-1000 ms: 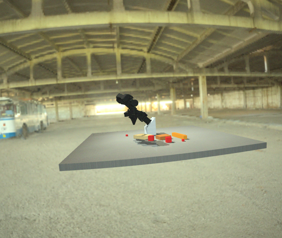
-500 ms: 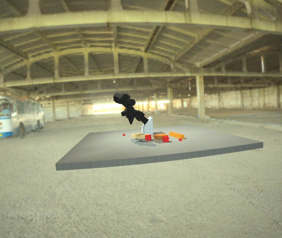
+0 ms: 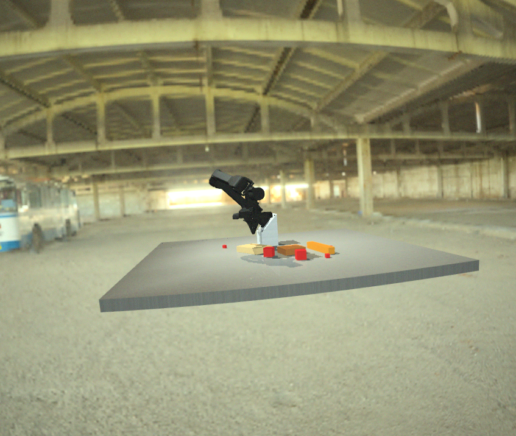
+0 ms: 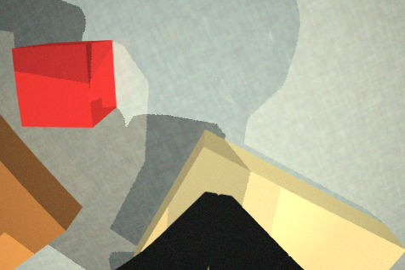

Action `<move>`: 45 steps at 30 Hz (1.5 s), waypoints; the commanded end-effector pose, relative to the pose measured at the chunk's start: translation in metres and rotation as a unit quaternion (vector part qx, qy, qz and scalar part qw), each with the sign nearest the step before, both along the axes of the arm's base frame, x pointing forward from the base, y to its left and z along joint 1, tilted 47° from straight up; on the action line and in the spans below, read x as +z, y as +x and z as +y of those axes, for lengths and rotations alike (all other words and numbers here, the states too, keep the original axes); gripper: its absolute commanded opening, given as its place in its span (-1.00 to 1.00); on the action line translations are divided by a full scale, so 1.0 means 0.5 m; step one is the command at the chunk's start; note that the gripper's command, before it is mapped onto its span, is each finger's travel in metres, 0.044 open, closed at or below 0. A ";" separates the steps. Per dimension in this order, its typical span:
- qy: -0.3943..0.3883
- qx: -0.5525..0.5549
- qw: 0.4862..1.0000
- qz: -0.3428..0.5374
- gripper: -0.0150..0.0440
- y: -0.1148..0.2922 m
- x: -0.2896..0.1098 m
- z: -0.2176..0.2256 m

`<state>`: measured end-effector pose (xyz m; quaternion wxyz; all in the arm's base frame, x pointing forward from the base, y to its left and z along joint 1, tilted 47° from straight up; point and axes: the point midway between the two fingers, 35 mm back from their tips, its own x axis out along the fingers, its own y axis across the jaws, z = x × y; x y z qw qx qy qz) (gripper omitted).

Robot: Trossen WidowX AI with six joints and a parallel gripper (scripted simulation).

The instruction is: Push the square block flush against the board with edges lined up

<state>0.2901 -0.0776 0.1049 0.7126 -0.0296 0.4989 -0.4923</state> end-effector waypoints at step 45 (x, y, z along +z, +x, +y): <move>-0.004 0.113 0.986 0.122 -0.49 0.083 -0.219 -0.046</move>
